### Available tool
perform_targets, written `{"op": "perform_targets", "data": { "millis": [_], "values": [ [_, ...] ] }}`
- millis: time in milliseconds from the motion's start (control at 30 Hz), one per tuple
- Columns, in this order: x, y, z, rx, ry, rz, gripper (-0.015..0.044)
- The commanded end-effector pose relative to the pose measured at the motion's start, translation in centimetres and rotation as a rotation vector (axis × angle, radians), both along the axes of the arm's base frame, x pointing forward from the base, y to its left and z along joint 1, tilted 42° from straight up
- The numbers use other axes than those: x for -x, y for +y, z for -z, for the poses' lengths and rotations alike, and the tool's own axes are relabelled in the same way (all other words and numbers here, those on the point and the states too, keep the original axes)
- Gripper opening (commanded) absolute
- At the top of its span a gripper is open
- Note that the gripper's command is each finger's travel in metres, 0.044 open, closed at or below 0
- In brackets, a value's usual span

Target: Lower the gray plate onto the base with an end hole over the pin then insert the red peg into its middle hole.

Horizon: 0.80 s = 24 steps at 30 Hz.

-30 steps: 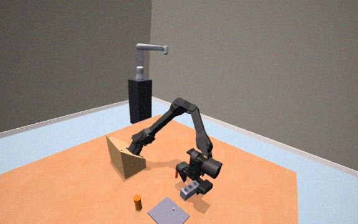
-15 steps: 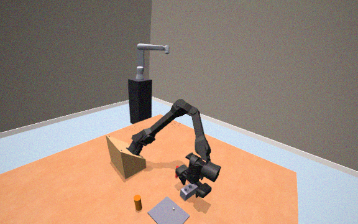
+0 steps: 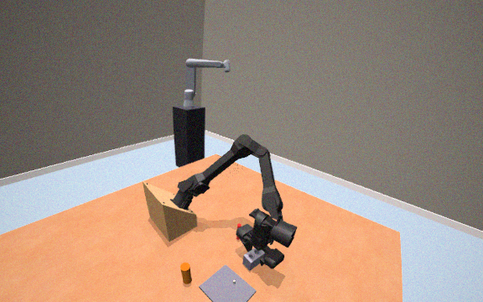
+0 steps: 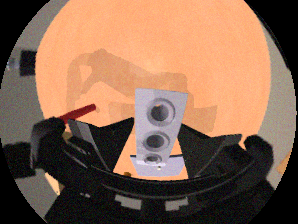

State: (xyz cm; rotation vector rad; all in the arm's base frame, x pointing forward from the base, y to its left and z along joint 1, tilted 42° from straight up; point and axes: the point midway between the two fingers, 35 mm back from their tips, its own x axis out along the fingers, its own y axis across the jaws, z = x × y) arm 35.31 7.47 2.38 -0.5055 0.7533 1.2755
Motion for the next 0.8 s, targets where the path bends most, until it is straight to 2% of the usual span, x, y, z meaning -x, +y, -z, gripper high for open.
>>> {"op": "perform_targets", "data": {
  "millis": [0,67,367,467,767],
  "values": [
    [0.0,0.0,0.0,-0.004,0.001,0.004,0.0177],
    [0.0,0.0,0.0,-0.004,0.001,0.004,0.0125],
    [0.0,0.0,0.0,-0.004,0.001,0.004,0.0065],
    [-0.1,-0.1,-0.1,-0.003,0.001,0.004,0.0],
    [-0.2,-2.2,-1.8,0.004,0.002,0.004,0.0]
  ]
}}
